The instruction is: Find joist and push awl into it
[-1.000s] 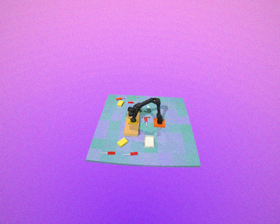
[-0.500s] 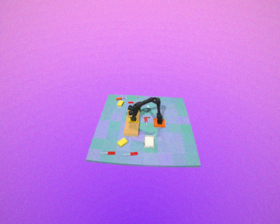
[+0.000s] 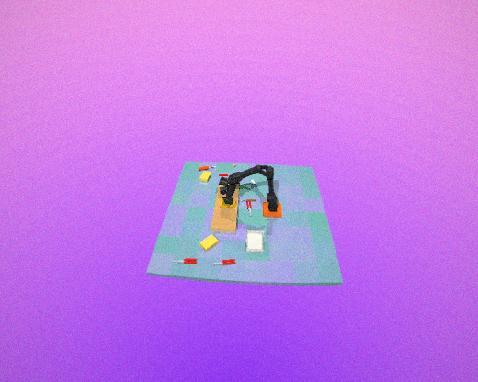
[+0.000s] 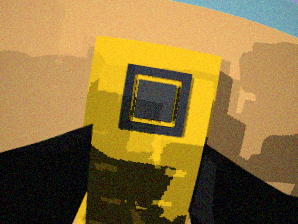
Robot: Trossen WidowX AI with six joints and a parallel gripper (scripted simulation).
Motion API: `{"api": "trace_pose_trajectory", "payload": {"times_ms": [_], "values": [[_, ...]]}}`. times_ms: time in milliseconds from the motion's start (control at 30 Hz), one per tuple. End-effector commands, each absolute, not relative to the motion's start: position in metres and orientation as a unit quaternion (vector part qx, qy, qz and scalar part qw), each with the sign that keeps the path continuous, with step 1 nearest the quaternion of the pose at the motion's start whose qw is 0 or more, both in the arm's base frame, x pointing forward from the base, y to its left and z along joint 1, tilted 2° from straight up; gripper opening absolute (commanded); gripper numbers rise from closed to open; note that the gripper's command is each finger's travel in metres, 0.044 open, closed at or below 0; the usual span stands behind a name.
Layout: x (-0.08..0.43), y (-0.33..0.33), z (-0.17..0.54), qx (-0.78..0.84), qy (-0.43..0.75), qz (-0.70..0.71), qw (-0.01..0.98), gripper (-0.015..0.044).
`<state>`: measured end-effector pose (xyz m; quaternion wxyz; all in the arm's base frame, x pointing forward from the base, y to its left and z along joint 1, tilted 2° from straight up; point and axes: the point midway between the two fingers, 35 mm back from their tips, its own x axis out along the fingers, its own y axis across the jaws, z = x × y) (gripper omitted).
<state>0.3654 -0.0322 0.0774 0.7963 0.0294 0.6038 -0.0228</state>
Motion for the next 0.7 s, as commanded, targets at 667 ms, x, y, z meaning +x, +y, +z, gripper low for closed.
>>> {"api": "trace_pose_trajectory", "payload": {"times_ms": [667], "values": [[0.362,-0.073,0.076,0.027,0.604,-0.024,0.796,0.0]]}}
